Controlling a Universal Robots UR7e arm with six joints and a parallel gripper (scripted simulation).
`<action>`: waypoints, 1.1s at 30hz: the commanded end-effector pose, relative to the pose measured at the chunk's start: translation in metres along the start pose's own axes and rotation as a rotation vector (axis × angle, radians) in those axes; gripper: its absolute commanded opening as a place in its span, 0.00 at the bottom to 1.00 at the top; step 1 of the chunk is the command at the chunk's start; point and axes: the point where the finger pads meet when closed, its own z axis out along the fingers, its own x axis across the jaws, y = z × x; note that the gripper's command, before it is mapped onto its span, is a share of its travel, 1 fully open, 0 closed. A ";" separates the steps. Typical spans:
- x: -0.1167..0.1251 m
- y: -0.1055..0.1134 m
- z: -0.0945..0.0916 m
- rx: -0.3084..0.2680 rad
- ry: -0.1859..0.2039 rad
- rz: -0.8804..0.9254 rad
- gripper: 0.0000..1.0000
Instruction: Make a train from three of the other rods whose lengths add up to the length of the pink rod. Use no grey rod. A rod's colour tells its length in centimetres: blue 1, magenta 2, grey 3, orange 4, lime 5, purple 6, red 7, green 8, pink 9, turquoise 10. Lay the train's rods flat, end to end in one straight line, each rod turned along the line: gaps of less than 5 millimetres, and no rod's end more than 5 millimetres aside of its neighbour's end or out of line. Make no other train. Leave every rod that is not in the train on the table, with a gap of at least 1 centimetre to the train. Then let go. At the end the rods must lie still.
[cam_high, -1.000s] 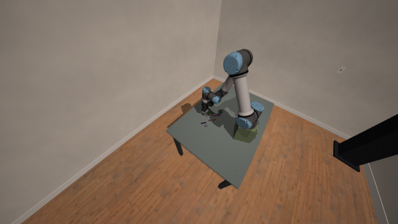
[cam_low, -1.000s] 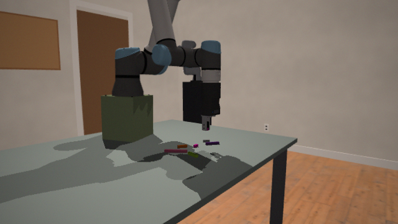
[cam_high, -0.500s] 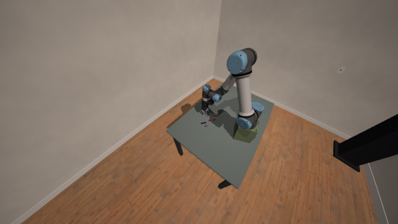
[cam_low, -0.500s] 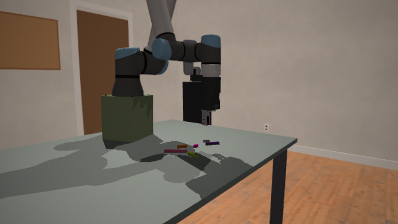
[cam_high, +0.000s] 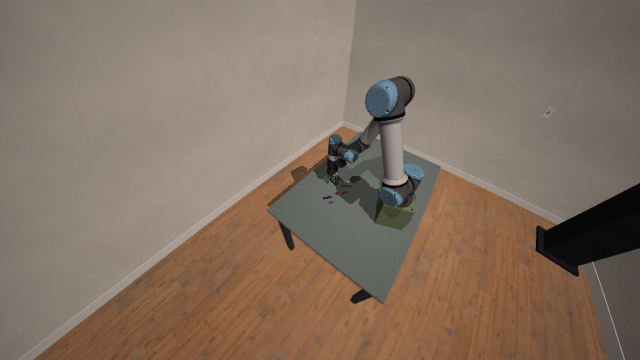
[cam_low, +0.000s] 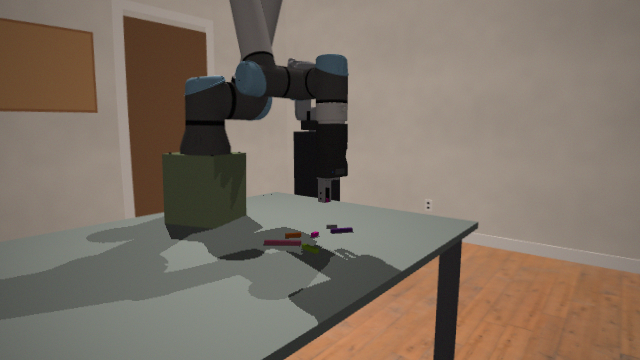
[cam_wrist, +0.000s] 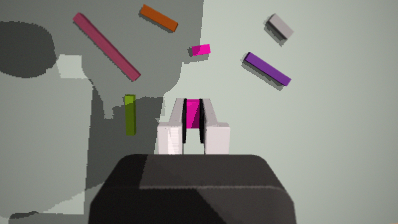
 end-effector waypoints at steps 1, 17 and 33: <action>-0.024 -0.002 0.000 -0.001 -0.001 0.133 0.24; -0.116 -0.025 0.000 -0.001 -0.001 0.709 0.24; -0.167 -0.049 -0.001 -0.001 0.001 1.082 0.24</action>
